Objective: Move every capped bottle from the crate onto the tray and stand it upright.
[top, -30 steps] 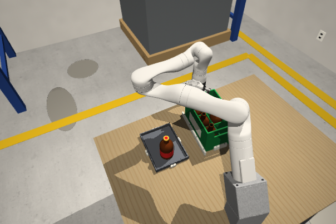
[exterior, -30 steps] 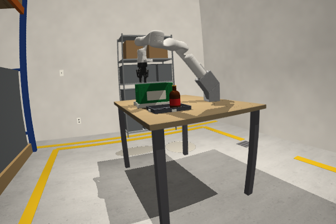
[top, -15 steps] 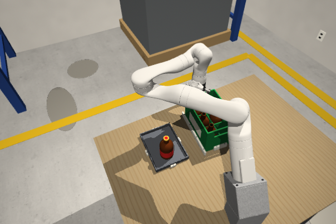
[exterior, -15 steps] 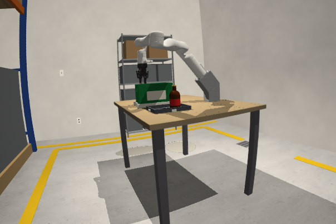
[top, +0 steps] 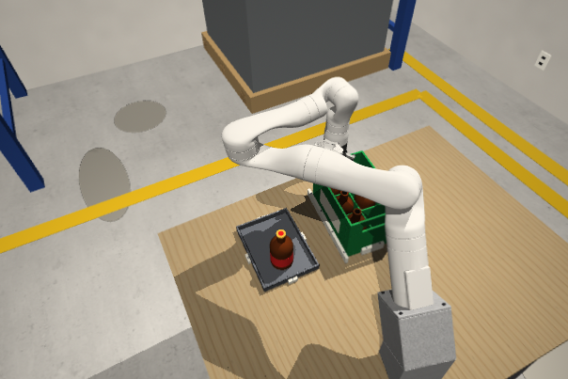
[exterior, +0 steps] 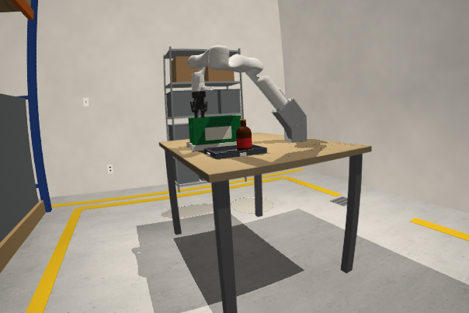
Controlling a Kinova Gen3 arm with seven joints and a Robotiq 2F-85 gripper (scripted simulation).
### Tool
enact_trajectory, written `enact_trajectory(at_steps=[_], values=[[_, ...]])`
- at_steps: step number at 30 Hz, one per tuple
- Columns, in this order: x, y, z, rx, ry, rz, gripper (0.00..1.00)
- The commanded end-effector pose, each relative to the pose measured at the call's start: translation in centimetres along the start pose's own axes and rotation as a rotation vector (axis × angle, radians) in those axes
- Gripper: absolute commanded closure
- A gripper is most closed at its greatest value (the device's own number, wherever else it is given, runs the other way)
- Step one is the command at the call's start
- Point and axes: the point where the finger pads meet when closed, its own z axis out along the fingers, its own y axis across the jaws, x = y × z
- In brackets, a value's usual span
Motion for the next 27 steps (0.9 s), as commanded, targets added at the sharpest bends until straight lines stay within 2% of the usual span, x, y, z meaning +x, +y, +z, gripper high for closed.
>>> enact_trajectory(at_steps=[1, 10, 27], values=[[-0.1, -0.2, 0.5, 0.005, -0.005, 0.0, 0.4], [-0.2, -0.5, 1.7, 0.009, -0.008, 0.0, 0.4], [-0.2, -0.6, 2.1, 0.009, -0.008, 0.0, 0.4]])
